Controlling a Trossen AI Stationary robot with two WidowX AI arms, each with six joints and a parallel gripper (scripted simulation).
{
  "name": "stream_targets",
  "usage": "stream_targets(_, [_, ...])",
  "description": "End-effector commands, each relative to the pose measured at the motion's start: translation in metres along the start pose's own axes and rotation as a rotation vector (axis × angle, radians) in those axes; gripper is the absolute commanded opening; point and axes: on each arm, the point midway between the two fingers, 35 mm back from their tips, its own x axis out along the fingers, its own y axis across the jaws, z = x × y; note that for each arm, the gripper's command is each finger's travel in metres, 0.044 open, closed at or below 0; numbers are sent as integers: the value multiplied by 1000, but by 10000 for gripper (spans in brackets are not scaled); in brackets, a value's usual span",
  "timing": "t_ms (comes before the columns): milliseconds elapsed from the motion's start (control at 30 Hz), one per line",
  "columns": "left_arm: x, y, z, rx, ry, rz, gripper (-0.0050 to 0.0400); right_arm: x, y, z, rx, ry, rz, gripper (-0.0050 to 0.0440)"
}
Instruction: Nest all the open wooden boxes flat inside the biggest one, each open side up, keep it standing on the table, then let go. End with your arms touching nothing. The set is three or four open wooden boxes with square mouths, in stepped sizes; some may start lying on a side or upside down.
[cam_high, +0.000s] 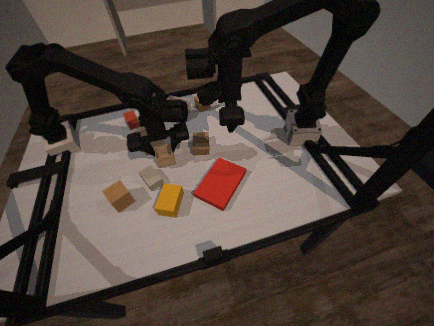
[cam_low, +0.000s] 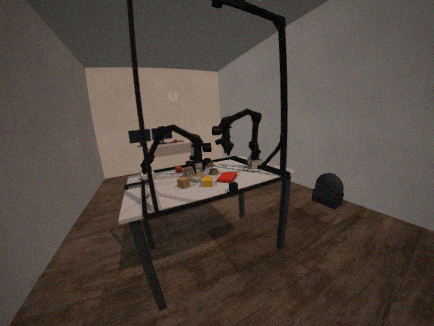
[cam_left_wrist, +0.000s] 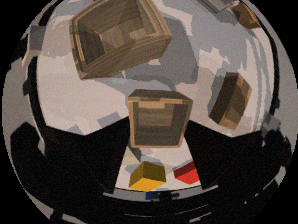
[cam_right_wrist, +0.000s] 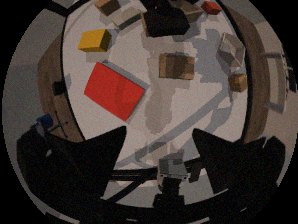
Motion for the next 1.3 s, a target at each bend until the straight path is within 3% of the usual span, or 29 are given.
stream_targets(0, [-24, -4, -2, 3, 5, -16, 71, 0, -1, 0, 4, 1, -5, 400])
stream_targets(67, [-38, -3, -2, 3, 5, -16, 23, 0, -1, 0, 4, 1, -5, 400])
stream_targets(133, [-38, -3, -2, 3, 5, -16, 23, 0, -1, 0, 4, 1, -5, 400])
stream_targets(167, [-45, -3, -2, 3, 5, -16, 0, 0, -1, 0, 4, 1, -5, 400])
stream_targets(267, [-56, -2, -1, 3, 5, -16, 0, 0, -1, 0, 4, 1, -5, 400])
stream_targets(733, [-52, -1, 0, 0, -1, -7, 0, 0, -1, 0, 4, 1, -5, 400])
stream_targets(1200, [-57, 2, 12, 438, -3, -8, 0, 0, -1, 0, 4, 1, -5, 400])
stream_targets(1267, [-57, 2, 12, 438, -3, -8, 0, 0, -1, 0, 4, 1, -5, 400])
